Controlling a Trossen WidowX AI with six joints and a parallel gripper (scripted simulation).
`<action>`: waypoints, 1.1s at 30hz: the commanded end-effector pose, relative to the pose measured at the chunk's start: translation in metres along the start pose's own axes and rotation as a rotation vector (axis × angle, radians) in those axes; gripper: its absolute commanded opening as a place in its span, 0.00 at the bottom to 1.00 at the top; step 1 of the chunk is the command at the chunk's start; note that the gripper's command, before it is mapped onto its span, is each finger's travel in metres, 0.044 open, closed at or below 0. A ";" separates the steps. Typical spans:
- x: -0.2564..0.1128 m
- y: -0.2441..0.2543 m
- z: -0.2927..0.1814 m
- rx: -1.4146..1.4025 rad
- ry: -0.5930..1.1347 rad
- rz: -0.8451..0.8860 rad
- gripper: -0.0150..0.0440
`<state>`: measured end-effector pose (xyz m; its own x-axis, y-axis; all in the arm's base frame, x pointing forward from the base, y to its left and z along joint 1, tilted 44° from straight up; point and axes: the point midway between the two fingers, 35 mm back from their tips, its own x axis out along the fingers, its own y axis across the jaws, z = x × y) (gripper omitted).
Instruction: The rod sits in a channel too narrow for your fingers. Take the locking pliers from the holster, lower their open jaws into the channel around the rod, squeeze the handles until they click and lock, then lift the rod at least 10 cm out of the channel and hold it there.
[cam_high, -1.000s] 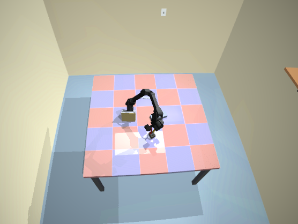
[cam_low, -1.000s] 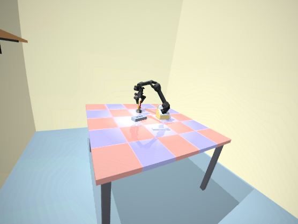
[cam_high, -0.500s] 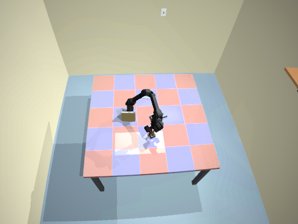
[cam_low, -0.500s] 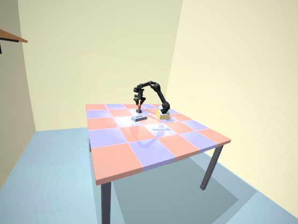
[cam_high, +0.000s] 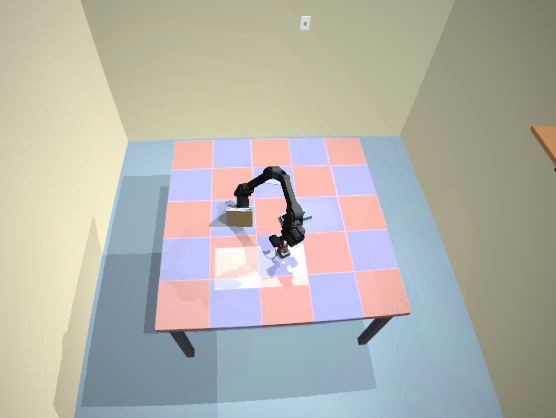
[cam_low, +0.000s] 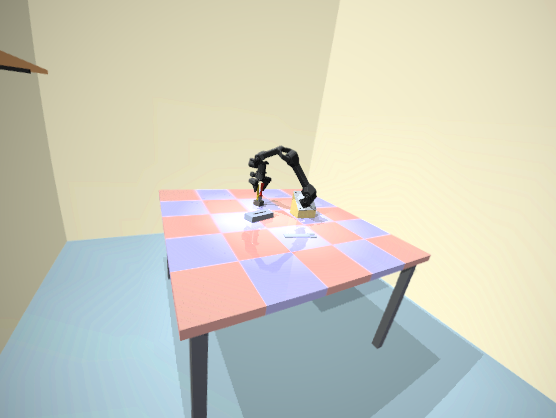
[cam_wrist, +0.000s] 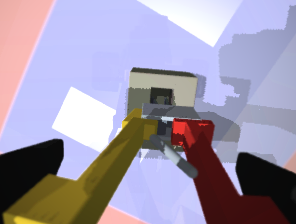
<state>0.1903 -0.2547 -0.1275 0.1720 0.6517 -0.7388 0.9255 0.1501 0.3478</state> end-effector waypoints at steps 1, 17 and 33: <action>0.000 0.000 0.000 0.006 -0.001 0.004 0.96; 0.000 0.000 0.000 0.006 -0.001 0.004 0.93; 0.000 0.000 0.000 0.006 -0.001 0.004 0.89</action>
<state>0.1903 -0.2547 -0.1275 0.1720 0.6517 -0.7387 0.9255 0.1499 0.3478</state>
